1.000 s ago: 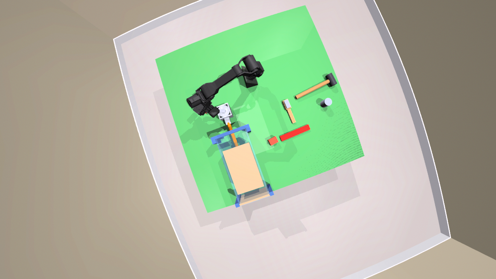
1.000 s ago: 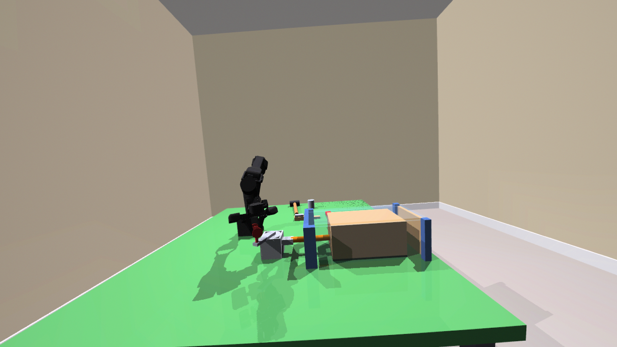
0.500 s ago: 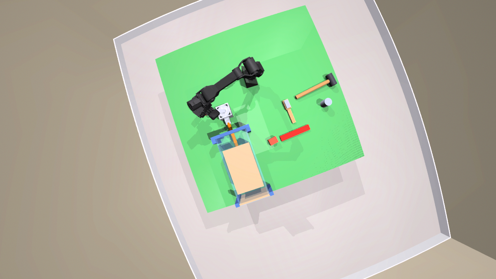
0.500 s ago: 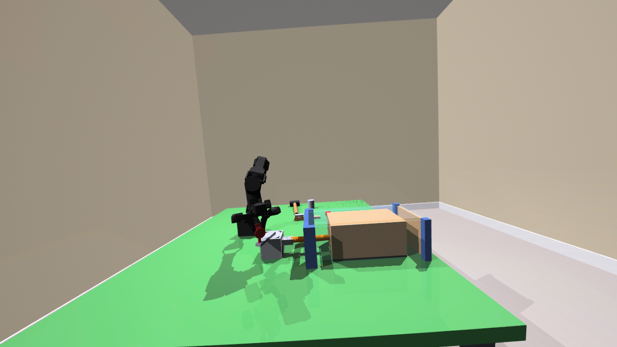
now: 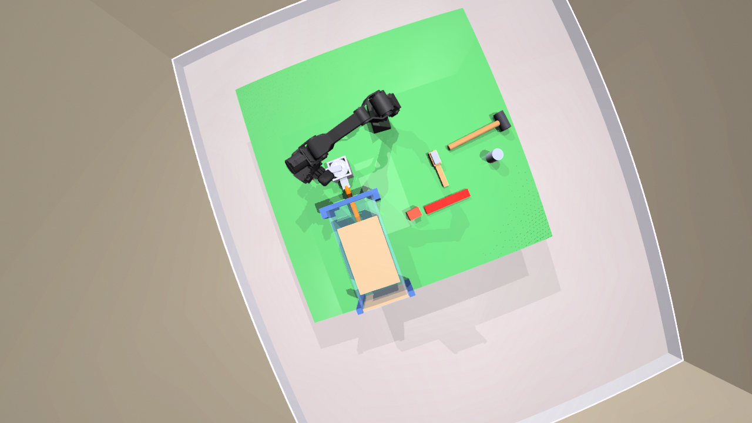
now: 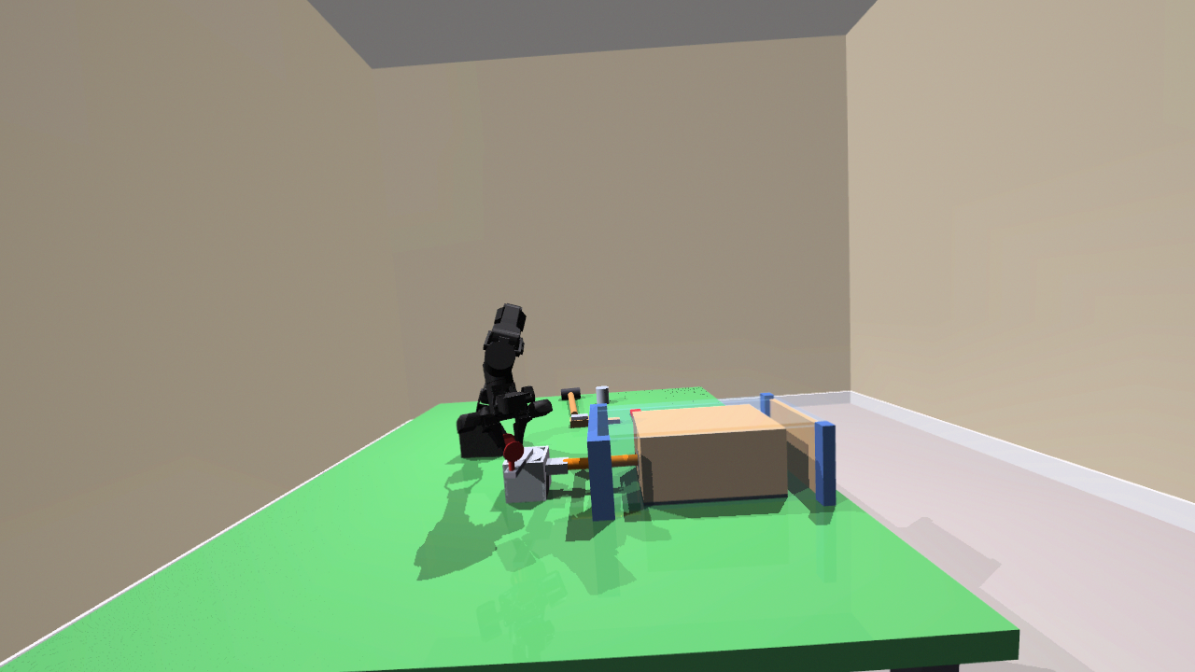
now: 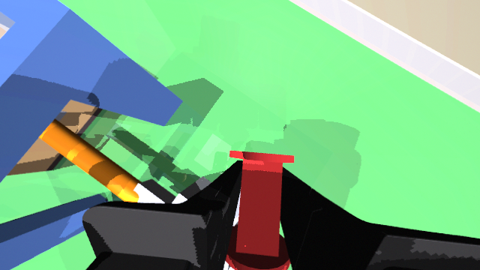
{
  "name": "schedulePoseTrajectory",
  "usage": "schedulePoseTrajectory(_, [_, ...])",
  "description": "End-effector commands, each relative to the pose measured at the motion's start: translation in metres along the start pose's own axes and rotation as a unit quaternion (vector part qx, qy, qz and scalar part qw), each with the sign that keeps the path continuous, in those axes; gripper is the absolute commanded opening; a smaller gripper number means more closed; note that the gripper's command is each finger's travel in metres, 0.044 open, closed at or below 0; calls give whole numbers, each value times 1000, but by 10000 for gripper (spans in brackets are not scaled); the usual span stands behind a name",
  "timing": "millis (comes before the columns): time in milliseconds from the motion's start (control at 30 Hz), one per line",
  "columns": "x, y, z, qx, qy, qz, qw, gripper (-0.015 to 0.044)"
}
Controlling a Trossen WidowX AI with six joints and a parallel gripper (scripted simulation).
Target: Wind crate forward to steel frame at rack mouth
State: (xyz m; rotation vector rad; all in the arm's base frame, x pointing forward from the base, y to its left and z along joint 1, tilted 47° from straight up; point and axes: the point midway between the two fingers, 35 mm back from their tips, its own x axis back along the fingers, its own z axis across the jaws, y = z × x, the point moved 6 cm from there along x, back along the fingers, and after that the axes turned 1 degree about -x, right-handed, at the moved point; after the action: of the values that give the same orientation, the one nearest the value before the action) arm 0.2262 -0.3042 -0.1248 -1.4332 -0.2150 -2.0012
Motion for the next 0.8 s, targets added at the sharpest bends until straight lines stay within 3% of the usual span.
schedulePoseTrajectory(0, [-5,6,18,12,13,-1,1000,0])
schedulePoseTrajectory(767, [-7,11,48,12,14,-1,1000,0])
